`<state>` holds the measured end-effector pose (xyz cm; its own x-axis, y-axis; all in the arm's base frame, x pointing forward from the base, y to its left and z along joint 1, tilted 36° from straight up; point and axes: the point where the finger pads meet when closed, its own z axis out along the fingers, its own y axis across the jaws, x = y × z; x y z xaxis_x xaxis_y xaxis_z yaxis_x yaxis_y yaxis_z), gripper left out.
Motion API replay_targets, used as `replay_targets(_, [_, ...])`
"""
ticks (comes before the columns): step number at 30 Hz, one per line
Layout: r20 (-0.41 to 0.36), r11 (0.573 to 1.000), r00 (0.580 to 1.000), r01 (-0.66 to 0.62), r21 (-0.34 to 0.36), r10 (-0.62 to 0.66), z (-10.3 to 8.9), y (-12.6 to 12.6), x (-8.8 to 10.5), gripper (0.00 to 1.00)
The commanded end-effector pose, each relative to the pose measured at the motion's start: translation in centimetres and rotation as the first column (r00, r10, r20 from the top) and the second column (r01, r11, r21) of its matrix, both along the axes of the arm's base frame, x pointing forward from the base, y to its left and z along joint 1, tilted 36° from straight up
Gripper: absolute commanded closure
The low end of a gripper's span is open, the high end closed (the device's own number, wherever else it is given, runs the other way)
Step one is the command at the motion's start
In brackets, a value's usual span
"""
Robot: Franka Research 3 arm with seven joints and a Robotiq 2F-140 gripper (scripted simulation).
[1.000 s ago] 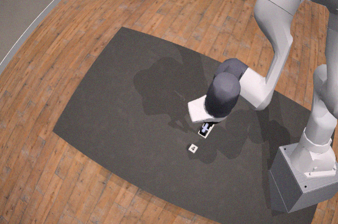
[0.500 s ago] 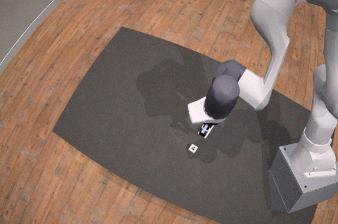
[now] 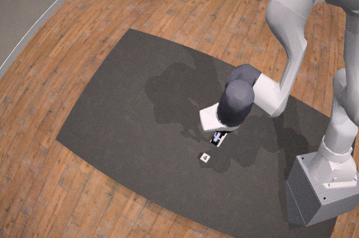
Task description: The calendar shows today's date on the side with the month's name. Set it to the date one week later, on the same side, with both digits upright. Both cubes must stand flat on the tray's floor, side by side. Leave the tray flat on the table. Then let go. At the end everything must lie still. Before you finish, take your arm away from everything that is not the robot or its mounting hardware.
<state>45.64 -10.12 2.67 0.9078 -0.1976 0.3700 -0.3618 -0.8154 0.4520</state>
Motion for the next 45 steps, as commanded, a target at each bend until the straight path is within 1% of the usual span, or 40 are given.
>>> replay_targets(1, [0.004,1.0,1.0,0.004,0.002,-0.004,-0.1,0.0,0.1,0.72])
replay_targets(32, [0.004,1.0,1.0,0.004,0.002,-0.004,-0.1,-0.1,0.1,0.72])
replay_targets(37, [0.004,1.0,1.0,0.004,0.002,-0.004,-0.4,-0.3,0.2,0.72])
replay_targets(45, [0.004,1.0,1.0,0.004,0.002,-0.004,-1.5,-1.0,0.4,0.72])
